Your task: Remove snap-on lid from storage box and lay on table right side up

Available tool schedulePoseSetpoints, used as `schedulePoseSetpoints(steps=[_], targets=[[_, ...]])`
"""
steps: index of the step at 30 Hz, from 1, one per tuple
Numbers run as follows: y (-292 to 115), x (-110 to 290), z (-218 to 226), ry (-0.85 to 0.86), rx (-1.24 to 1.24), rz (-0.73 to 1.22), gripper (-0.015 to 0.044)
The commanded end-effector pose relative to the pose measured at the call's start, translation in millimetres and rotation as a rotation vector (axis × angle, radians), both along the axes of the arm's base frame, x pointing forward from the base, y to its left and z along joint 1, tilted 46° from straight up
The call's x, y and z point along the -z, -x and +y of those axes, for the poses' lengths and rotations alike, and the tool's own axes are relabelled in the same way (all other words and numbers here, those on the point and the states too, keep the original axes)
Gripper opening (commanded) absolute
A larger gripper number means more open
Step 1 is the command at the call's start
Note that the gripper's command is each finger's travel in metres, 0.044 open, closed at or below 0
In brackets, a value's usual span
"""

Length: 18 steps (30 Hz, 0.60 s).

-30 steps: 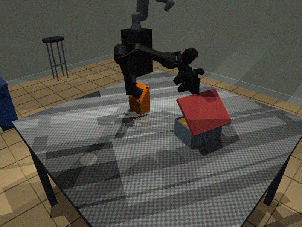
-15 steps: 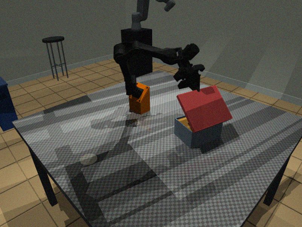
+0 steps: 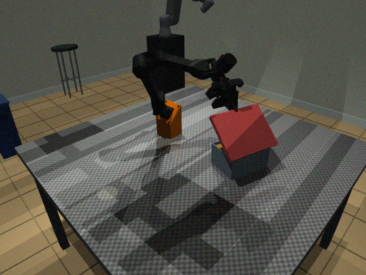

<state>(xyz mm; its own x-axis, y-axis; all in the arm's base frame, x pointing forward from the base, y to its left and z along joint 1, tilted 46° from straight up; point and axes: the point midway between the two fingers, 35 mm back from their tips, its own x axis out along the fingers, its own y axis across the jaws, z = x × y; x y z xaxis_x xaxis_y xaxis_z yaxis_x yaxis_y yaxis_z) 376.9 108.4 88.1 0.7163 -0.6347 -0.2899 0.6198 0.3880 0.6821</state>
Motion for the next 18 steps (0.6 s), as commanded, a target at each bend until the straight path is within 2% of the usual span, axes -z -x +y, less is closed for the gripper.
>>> schedulePoseSetpoints(steps=[1,18], targets=[[3.7,-6.3,-5.4,-0.002,-0.003,-0.001,0.0],[18.0,-27.8,-27.1,0.0,-0.003,0.0,0.0]])
